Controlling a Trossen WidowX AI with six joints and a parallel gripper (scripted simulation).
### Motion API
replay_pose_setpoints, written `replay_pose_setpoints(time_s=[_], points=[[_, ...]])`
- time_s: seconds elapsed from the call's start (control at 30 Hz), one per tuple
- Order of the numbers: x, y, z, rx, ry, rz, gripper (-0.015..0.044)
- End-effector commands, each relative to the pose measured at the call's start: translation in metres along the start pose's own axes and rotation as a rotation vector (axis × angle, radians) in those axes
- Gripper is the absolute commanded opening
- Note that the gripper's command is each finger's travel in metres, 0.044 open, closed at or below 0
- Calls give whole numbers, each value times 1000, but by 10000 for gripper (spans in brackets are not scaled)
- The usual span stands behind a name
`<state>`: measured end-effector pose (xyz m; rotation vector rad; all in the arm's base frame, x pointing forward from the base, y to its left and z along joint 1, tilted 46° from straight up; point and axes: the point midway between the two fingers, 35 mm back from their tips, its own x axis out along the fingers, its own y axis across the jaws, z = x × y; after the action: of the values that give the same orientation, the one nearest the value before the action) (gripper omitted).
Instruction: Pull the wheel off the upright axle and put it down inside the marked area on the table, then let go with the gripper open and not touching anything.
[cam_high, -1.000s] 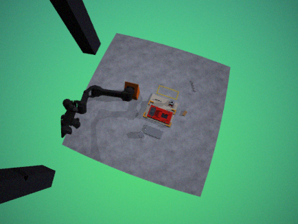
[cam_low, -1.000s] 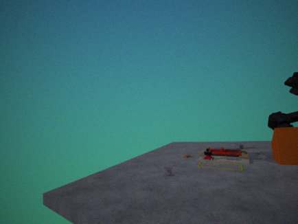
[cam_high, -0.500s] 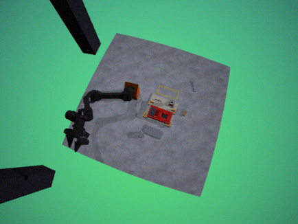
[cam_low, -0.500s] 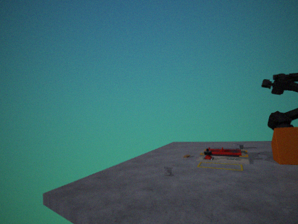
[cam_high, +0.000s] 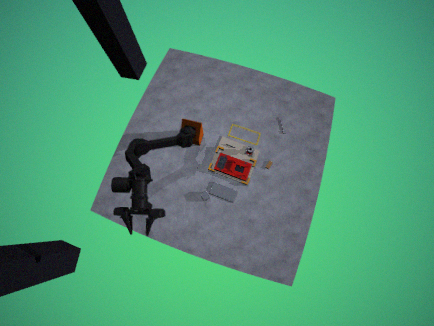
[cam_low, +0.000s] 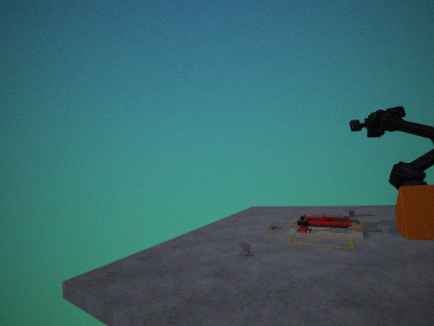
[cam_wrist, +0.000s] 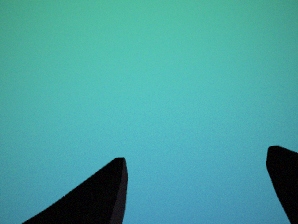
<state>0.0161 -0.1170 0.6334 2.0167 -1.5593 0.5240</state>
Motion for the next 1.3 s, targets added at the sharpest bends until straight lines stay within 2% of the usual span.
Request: replay_pose_setpoints(time_s=[0.0,0.33,0.57,0.93,1.27], points=[[5,-46,-5,-138,13,-94,300],[3,-151,0,-510,47,-304,300],[-12,-223,6,-722,121,-465,300],[-52,-332,38,-1048,221,-720,300],[-105,-417,85,-1384,334,-968,300]])
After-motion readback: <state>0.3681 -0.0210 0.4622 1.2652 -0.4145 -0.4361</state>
